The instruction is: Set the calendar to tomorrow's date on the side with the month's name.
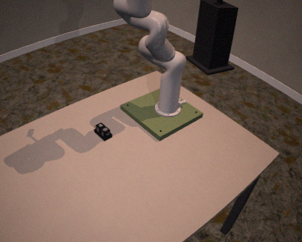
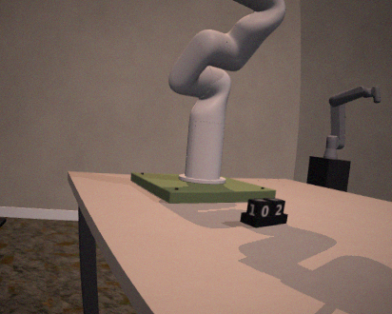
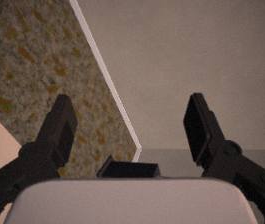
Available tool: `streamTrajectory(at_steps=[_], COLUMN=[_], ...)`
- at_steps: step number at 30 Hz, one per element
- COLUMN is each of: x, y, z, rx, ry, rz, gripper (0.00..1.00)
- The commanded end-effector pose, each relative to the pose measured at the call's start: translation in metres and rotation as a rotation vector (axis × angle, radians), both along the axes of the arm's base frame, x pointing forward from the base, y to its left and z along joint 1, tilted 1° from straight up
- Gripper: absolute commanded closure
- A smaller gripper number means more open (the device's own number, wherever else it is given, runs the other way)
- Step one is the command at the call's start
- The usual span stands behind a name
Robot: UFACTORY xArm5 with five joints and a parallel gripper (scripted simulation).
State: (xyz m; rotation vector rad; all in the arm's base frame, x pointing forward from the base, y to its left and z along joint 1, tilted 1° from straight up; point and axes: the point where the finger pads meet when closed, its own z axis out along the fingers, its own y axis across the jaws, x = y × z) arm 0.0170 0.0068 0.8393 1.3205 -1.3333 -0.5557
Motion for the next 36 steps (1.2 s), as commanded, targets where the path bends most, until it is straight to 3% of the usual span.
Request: streamTrajectory(at_steps=[1,22,27,31,34,36], x=[-0.001,-0.005,-0.029,-0.062,-0.064,-0.085], y=[0.000,-0.002,-0.013,-0.037,-0.039,-0.063], z=[0.000,0.000,-0.001,-0.005,-0.006,-0.012], rx=[0.000,-0.008,-0.054,-0.116,-0.120,-0.156], ry=[-0.001,-0.010,-0.072,-0.175,-0.183,-0.263], rz=[0.000,0.010,0.067,0.152,0.158,0.215], gripper=[0.00,0.00,0.00,0.00,0.00,0.00])
